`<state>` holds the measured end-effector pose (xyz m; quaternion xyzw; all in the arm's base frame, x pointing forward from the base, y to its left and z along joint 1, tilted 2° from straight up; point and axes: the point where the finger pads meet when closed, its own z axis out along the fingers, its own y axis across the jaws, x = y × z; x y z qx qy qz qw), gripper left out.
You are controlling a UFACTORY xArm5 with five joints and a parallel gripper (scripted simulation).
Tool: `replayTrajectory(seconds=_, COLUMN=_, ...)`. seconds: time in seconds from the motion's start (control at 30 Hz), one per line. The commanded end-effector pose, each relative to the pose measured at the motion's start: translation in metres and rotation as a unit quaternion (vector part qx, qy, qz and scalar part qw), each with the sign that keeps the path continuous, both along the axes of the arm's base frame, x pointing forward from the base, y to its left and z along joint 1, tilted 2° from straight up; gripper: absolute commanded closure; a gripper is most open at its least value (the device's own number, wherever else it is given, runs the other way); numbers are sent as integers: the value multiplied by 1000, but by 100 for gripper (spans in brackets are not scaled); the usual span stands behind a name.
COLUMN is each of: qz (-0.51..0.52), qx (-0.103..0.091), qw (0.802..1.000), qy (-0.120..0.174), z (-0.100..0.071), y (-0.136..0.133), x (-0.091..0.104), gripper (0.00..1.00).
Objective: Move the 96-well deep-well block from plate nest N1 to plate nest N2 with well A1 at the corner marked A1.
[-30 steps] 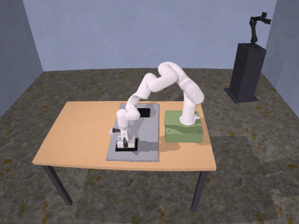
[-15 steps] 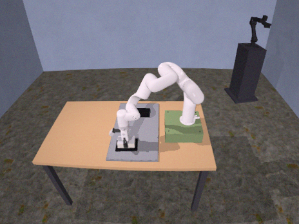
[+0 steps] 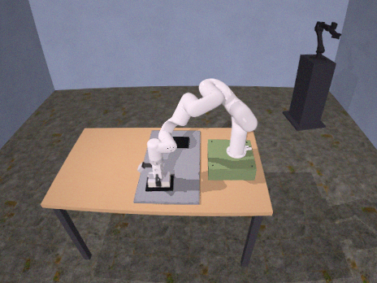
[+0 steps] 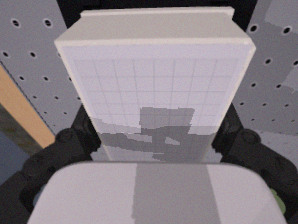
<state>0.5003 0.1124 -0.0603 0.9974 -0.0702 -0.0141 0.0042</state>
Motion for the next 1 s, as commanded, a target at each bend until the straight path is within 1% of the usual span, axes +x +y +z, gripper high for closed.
replayTrajectory(seconds=0.0, qz=0, qx=0, qw=1000, qy=-2, z=1, y=0, x=2, gripper=100)
replayTrajectory(seconds=0.93, qz=0, qx=0, qw=1000, qy=-2, z=-3, y=0, x=2, gripper=100)
replayTrajectory(seconds=0.97, qz=0, qx=0, qw=1000, qy=-2, z=-3, y=0, x=2, gripper=0)
